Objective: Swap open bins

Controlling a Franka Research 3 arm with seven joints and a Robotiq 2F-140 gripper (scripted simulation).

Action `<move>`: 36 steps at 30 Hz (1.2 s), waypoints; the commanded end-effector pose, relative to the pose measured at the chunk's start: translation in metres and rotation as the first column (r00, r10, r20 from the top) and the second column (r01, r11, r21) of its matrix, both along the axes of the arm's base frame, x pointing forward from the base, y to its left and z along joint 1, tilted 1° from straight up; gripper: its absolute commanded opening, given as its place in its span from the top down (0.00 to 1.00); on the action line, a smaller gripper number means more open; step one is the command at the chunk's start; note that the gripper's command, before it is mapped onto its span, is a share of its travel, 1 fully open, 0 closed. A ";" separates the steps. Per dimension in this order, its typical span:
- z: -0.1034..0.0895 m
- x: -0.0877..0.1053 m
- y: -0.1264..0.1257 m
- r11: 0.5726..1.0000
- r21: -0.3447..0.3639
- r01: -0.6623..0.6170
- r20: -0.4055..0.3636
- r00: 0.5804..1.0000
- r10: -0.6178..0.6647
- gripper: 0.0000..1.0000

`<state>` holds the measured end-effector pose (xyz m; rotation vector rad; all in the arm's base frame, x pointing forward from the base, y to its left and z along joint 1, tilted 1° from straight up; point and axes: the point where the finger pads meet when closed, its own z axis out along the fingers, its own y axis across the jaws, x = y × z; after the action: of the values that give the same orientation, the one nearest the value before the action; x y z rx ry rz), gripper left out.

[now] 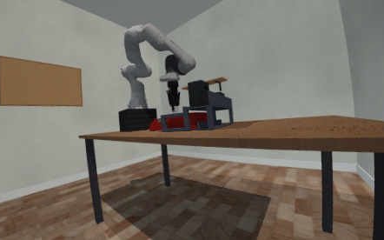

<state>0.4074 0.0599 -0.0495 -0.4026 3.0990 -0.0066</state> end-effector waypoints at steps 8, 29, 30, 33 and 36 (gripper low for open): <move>0.000 0.000 0.000 1.000 0.000 0.004 0.001 1.000 -0.004 0.85; 0.000 0.000 0.000 1.000 0.000 0.004 0.001 1.000 -0.004 0.85; 0.000 0.000 0.000 1.000 0.000 0.004 0.001 1.000 -0.004 0.85; -0.001 0.000 0.000 1.000 0.000 0.005 0.001 1.000 -0.005 0.85; -0.003 0.000 0.000 1.000 0.000 0.005 0.001 1.000 -0.005 0.85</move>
<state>0.4073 0.0587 -0.0506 -0.4009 3.0998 -0.0087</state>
